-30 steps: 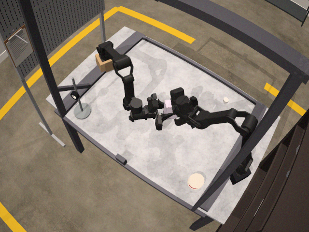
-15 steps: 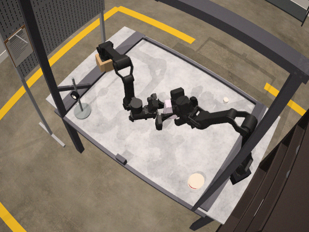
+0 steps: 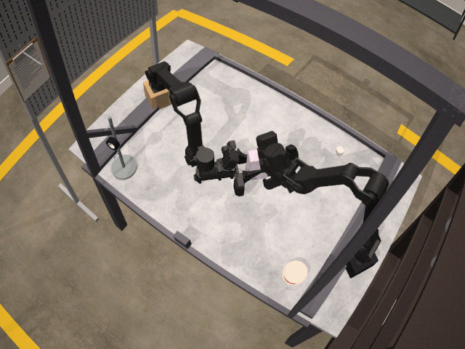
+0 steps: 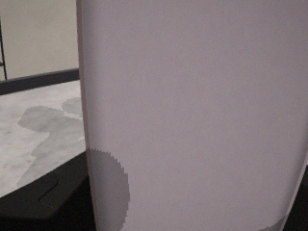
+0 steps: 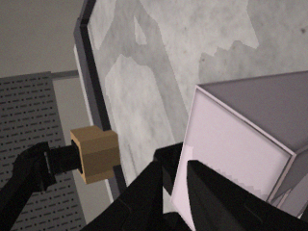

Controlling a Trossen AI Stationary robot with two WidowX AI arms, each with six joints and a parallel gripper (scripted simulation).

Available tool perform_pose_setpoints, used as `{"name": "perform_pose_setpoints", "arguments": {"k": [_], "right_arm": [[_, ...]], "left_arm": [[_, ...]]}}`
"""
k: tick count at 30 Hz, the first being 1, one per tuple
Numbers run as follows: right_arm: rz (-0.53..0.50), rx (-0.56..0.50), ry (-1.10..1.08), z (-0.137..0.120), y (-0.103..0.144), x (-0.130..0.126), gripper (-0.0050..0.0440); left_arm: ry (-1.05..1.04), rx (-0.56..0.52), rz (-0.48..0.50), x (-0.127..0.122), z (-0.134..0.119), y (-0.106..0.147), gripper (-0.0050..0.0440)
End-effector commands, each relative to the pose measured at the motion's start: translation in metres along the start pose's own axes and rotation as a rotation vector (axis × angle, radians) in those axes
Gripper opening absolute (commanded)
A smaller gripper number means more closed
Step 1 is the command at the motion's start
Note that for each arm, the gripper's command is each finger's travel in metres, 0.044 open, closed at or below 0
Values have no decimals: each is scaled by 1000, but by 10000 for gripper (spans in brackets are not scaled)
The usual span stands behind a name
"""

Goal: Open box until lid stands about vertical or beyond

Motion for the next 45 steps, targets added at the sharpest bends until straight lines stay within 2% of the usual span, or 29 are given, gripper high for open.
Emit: {"name": "perform_pose_setpoints", "arguments": {"k": [1,10,45], "right_arm": [[38,2,-18,2,7,18,50],[25,1,-12,1,5,11,50],[31,3,-16,-3,33,0,50]], "left_arm": [[21,-7,-4,-6,9,-1,221],[21,-7,-4,-6,9,-1,221],[21,-7,-4,-6,9,-1,221]]}}
Point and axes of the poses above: on each arm, the point midway between the two fingers, 35 mm back from their tips, its own y axis back along the fingers, its own x axis across the jaws, z = x × y, the point moved 1 cm from there along y, back along the fingers, and after that the axes turned 12 degrees about y, right-handed, at the moved point
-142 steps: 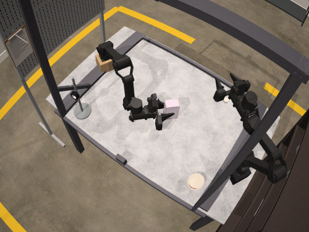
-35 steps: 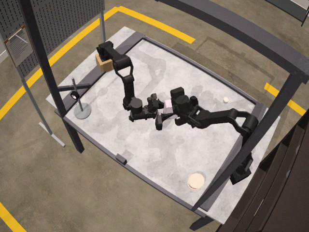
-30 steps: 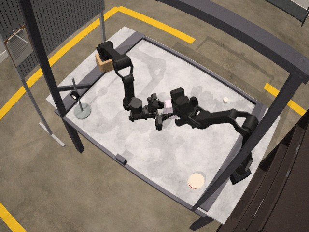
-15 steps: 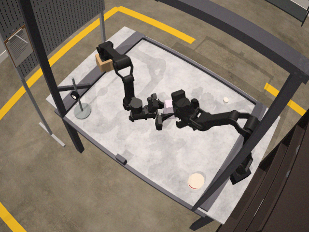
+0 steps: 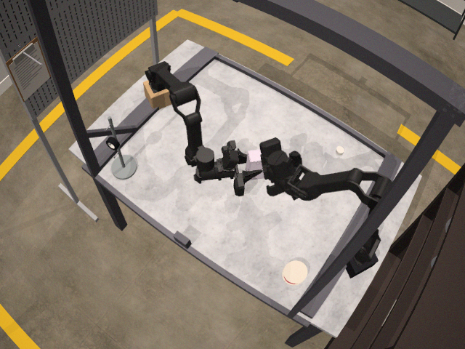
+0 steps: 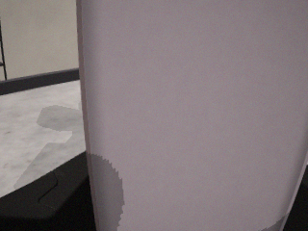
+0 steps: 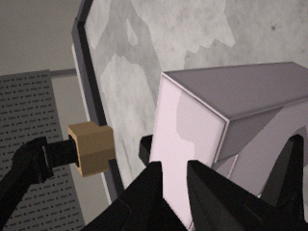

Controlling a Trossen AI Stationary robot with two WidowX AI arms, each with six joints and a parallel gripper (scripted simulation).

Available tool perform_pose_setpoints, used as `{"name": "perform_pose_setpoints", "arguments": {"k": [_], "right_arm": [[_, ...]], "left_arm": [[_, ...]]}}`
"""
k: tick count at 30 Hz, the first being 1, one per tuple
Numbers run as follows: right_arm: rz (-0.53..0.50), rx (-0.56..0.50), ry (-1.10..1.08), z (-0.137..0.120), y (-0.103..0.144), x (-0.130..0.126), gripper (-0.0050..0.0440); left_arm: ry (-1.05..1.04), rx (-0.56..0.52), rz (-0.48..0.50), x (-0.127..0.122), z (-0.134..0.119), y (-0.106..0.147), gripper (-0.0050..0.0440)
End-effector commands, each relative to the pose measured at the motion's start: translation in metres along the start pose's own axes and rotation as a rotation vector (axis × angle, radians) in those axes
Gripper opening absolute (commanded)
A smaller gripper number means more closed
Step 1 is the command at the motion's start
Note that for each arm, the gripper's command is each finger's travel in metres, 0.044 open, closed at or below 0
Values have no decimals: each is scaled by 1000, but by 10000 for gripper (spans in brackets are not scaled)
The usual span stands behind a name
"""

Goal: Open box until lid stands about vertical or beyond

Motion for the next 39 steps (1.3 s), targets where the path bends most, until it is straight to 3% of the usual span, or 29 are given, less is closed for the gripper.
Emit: {"name": "perform_pose_setpoints", "arguments": {"k": [1,18,39], "right_arm": [[34,0,-20,1,10,11,50],[37,0,-22,1,22,6,50],[37,1,-22,-9,14,-3,50]], "left_arm": [[21,-7,-4,-6,9,-1,221],[21,-7,-4,-6,9,-1,221],[21,-7,-4,-6,9,-1,221]]}}
Point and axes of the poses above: on each arm, the point midway between the two fingers, 35 mm back from their tips, its own y axis back along the fingers, its own x axis across the jaws, z = x × y, the point moved 1 cm from there along y, back along the fingers, and after that the axes turned 12 degrees about y, right-handed, at the moved point
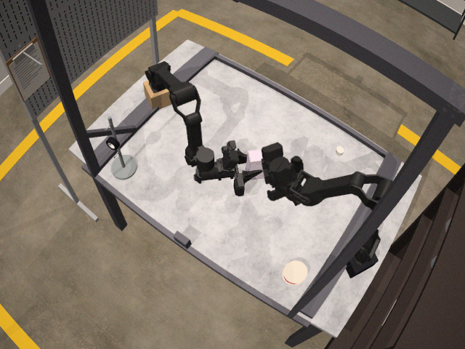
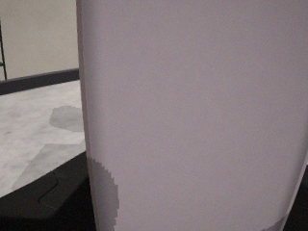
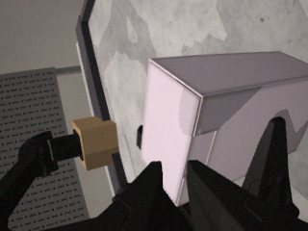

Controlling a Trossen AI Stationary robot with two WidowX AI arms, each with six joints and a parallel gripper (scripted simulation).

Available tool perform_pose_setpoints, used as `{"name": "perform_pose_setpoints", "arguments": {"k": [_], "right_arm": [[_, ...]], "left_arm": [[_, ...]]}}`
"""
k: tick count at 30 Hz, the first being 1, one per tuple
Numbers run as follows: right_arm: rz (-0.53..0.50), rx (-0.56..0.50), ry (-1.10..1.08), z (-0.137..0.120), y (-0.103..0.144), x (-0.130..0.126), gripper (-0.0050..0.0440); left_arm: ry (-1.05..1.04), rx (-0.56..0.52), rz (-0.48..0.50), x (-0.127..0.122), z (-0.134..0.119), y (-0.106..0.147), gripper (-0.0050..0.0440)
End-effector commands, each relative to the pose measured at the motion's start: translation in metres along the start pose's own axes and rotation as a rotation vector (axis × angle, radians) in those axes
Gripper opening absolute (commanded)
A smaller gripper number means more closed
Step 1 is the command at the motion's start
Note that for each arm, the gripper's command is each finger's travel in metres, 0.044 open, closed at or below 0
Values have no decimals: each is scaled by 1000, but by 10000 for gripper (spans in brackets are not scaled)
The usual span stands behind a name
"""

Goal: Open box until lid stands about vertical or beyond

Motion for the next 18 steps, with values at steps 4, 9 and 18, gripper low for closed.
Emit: {"name": "perform_pose_setpoints", "arguments": {"k": [4,9,18], "right_arm": [[14,-2,-10,-5,-3,1,50],[14,-2,-10,-6,-4,0,50],[14,-2,-10,-7,-6,-1,50]], "left_arm": [[21,-7,-4,-6,9,-1,221],[21,-7,-4,-6,9,-1,221],[21,-7,-4,-6,9,-1,221]]}}
Point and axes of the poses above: on each arm, the point midway between the two fingers, 35 mm back from their tips, its own y axis back along the fingers, its own x axis across the jaws, z = x × y, the point moved 1 cm from there along y, back along the fingers, and after that the axes turned 12 degrees about y, right-handed, at the moved point
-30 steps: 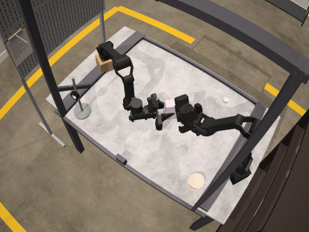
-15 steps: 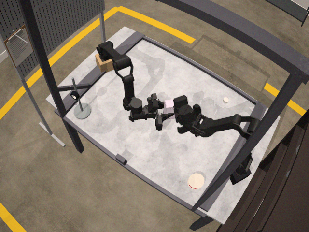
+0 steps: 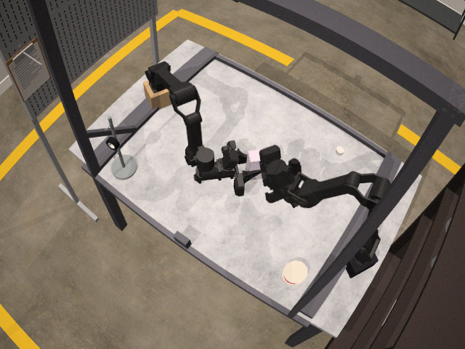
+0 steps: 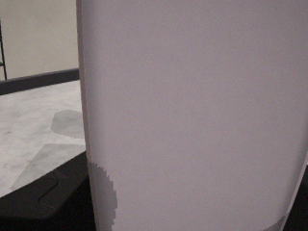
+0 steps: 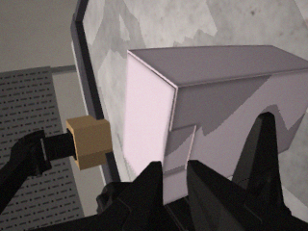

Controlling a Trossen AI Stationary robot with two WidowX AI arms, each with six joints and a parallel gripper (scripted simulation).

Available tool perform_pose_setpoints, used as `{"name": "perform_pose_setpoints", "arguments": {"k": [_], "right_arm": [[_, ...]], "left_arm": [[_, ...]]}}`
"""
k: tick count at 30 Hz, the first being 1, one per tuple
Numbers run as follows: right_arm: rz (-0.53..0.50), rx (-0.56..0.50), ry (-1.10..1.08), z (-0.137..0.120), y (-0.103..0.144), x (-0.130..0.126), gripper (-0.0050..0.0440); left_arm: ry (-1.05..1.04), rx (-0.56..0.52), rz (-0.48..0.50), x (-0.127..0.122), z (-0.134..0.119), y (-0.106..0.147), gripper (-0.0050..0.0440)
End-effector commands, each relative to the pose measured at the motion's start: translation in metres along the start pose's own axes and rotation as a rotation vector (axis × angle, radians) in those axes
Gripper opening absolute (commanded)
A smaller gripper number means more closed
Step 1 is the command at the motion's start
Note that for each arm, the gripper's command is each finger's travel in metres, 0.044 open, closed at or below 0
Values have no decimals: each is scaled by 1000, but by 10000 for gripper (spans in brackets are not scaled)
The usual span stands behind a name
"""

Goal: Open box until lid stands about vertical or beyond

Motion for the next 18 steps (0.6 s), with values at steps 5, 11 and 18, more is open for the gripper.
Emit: {"name": "perform_pose_setpoints", "arguments": {"k": [5,11,18], "right_arm": [[20,-3,-15,0,-3,10,50],[20,-3,-15,0,-5,11,50],[20,-3,-15,1,-9,14,50]], "left_arm": [[21,-7,-4,-6,9,-1,221],[21,-7,-4,-6,9,-1,221],[21,-7,-4,-6,9,-1,221]]}}
Point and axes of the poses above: on each arm, the point midway between the two fingers, 35 mm back from their tips, its own y axis back along the fingers, its own x axis across the jaws, z = x × y, the point moved 1 cm from there along y, back along the fingers, and after that the axes turned 12 degrees about y, right-handed, at the moved point
